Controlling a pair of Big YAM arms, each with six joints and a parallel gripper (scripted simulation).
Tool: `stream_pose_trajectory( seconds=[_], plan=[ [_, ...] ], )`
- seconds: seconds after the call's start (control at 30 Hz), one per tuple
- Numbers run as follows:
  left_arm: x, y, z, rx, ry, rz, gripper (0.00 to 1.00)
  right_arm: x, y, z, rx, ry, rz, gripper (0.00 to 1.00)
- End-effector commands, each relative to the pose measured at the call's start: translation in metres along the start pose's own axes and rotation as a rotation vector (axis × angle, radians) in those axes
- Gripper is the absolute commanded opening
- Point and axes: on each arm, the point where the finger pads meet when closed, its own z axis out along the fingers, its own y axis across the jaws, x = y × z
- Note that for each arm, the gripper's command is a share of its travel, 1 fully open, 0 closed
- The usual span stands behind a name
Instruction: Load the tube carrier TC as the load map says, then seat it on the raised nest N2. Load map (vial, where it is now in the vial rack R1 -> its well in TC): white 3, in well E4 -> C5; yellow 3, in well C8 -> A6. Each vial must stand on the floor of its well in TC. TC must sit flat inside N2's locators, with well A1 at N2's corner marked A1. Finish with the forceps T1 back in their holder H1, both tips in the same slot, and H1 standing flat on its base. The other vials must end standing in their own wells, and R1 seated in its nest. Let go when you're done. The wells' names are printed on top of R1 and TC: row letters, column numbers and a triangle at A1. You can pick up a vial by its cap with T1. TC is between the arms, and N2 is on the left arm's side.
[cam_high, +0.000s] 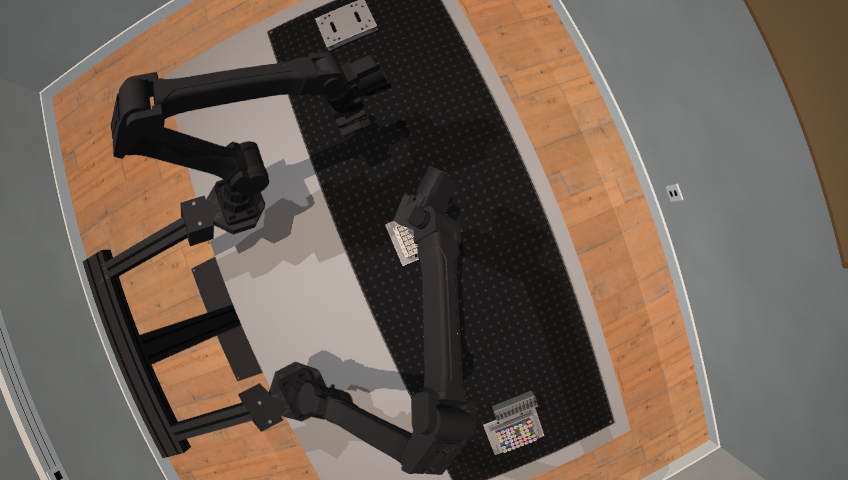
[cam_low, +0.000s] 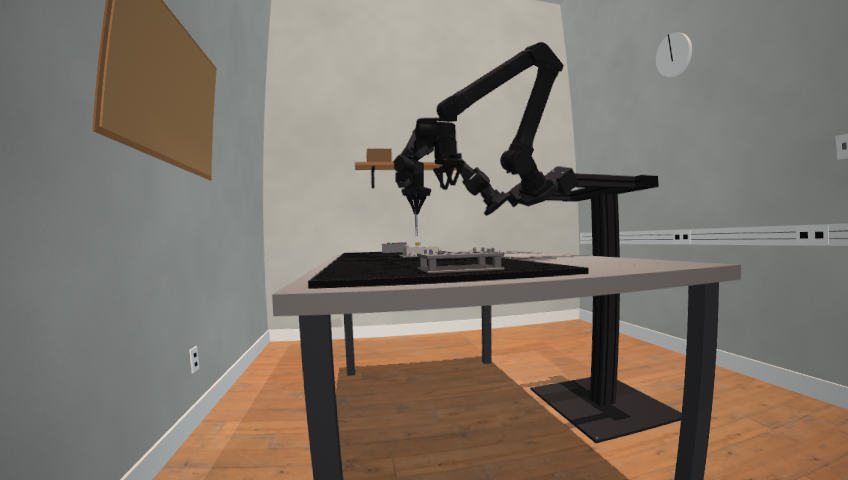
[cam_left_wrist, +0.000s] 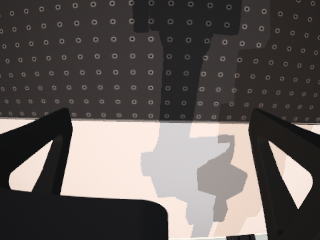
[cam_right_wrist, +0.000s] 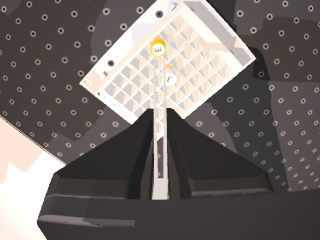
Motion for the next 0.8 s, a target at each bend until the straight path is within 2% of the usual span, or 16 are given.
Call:
stream_pose_trajectory(
  seconds=[0.0,0.77],
  plan=[
    [-0.0115,0.0021,-0.0075,0.002,-0.028,0.007,1.00,-0.0020,0.0020,0.0092,-0.001,0.003,-0.001,0.07],
    [-0.0115,0.0021,-0.0075,0.002,-0.028,0.007,1.00,-0.0006,0.0003,0.0152,0.000,0.007,0.001,0.07]
  ],
)
